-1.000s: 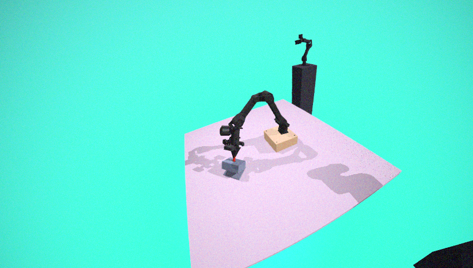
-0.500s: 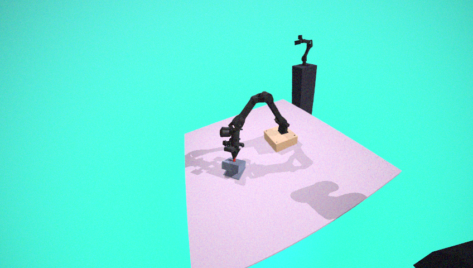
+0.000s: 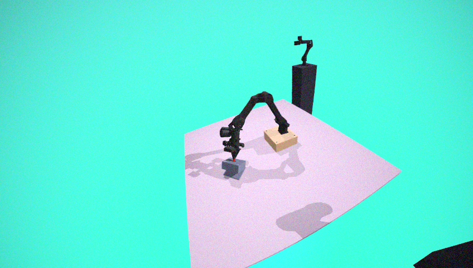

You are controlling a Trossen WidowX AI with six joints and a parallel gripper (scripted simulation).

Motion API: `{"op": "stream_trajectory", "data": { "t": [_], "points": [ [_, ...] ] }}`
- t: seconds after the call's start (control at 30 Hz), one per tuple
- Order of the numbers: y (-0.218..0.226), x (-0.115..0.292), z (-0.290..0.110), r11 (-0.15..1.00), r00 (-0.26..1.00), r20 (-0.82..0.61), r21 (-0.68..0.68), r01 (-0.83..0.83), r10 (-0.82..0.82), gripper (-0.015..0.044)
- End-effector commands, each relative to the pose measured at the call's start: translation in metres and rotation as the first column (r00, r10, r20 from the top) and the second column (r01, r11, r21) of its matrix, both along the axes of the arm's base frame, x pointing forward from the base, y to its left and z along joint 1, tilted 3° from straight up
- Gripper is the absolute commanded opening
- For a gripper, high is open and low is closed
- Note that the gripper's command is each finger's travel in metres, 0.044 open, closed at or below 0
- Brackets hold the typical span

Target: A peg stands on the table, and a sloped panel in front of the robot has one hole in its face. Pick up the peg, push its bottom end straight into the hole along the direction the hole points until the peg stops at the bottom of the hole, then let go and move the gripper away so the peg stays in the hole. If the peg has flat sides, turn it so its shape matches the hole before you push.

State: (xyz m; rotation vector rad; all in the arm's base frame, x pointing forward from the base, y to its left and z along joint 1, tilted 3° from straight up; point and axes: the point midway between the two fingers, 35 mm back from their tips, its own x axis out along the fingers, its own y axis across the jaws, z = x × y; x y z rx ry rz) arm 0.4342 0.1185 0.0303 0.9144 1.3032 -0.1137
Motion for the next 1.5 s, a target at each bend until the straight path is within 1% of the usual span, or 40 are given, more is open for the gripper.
{"op": "stream_trajectory", "data": {
  "t": [0.0,0.4,1.47],
  "points": [
    [0.0,0.0,0.0,1.0,1.0,0.0,0.0,0.0,0.0,0.0131],
    [-0.002,-0.001,0.005,1.0,1.0,0.0,0.0,0.0,0.0,0.044],
    [-0.032,-0.02,0.061,1.0,1.0,0.002,-0.004,0.006,-0.006,0.044]
  ]
}}
